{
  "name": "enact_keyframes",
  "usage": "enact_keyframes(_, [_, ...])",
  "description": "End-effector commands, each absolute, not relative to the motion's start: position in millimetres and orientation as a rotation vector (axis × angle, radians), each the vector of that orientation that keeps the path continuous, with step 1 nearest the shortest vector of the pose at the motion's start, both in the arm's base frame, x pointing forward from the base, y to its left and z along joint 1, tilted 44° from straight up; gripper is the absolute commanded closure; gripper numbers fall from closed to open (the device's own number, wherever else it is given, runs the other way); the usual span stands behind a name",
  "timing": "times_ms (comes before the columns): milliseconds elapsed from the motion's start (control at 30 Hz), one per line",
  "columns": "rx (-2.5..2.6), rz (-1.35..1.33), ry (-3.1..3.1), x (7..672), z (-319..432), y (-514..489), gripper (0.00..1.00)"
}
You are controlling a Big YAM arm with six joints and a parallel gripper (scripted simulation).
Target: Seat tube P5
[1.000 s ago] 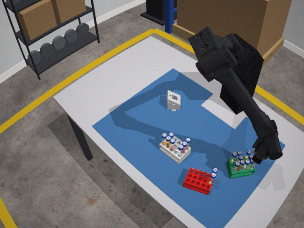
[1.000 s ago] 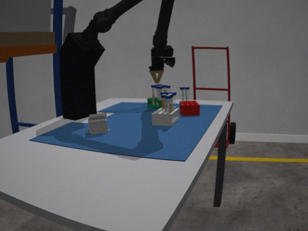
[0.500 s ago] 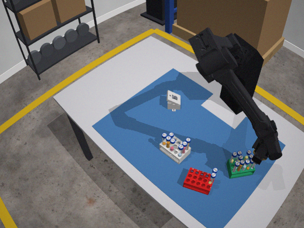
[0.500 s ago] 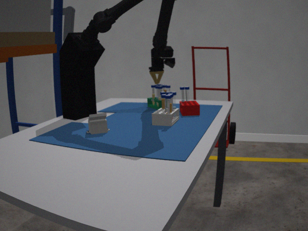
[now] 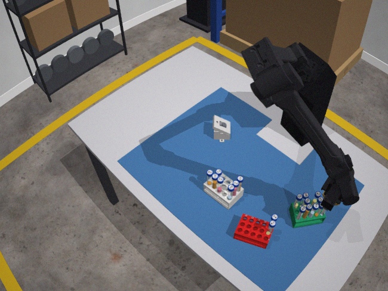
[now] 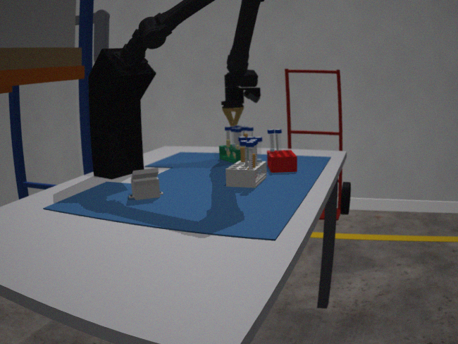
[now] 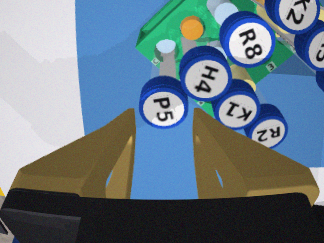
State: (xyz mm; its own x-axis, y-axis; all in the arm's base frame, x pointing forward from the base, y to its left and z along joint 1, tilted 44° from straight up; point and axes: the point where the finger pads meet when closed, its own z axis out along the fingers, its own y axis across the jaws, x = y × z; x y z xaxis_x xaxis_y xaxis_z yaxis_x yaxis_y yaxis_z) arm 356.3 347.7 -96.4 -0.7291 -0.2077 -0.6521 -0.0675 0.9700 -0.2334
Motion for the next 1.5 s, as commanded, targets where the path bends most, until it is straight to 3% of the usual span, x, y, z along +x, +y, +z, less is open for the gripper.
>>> enact_keyframes(0, [-0.191, -0.232, 2.374, 362.6, -92.1, 354.9, 0.70])
enact_keyframes(700, [-0.195, -0.230, 2.374, 361.1, -94.6, 354.8, 0.70])
enact_keyframes(733, [-0.195, -0.230, 2.374, 361.1, -94.6, 354.8, 1.00])
enact_keyframes(1467, [-0.195, -0.230, 2.374, 361.1, -94.6, 354.8, 1.00])
